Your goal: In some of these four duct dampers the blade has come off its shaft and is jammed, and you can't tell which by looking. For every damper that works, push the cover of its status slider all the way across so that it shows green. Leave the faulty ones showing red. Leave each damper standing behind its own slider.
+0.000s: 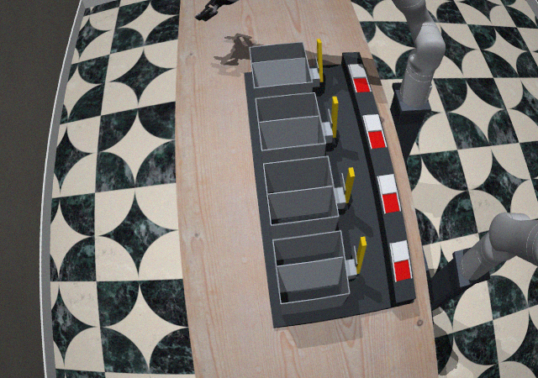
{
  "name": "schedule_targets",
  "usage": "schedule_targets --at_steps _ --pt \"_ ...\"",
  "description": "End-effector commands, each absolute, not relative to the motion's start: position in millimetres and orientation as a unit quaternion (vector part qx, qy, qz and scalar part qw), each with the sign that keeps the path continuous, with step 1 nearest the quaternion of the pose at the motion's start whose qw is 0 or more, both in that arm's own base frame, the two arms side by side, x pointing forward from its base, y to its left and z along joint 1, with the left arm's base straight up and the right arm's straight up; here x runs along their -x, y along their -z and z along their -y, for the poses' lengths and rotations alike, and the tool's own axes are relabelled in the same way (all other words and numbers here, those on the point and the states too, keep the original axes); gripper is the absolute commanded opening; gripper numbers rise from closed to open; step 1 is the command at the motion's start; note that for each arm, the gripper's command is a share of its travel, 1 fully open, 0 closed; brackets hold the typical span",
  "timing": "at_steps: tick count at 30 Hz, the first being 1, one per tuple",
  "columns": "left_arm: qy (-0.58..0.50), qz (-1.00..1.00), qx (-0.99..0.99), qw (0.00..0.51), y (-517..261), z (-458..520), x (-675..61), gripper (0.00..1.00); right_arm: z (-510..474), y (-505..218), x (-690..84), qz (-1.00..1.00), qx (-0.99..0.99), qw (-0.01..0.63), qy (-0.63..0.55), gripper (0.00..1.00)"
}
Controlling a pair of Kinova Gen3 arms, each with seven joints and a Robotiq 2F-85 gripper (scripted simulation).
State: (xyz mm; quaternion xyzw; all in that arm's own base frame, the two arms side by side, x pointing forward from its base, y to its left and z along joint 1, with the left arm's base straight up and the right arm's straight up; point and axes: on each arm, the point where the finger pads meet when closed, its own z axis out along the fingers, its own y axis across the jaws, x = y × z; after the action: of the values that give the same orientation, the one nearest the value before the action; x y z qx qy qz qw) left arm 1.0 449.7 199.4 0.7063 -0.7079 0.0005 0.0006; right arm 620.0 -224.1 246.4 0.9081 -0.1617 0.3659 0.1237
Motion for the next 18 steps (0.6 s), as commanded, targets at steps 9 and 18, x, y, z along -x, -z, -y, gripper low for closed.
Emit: schedule_targets --at_steps 9,18 --pt "0.0 0.708 -0.706 0.0 -200.0 -450.0 -0.9 1.0 186.5 -241.9 -598.6 0.147 -0.938 0.096 -0.299 1.0" --pt "0.0 0.708 -0.706 0.0 -200.0 -450.0 -0.9 1.0 148.7 -242.8 -572.3 0.126 -0.96 0.076 -0.24 1.0"
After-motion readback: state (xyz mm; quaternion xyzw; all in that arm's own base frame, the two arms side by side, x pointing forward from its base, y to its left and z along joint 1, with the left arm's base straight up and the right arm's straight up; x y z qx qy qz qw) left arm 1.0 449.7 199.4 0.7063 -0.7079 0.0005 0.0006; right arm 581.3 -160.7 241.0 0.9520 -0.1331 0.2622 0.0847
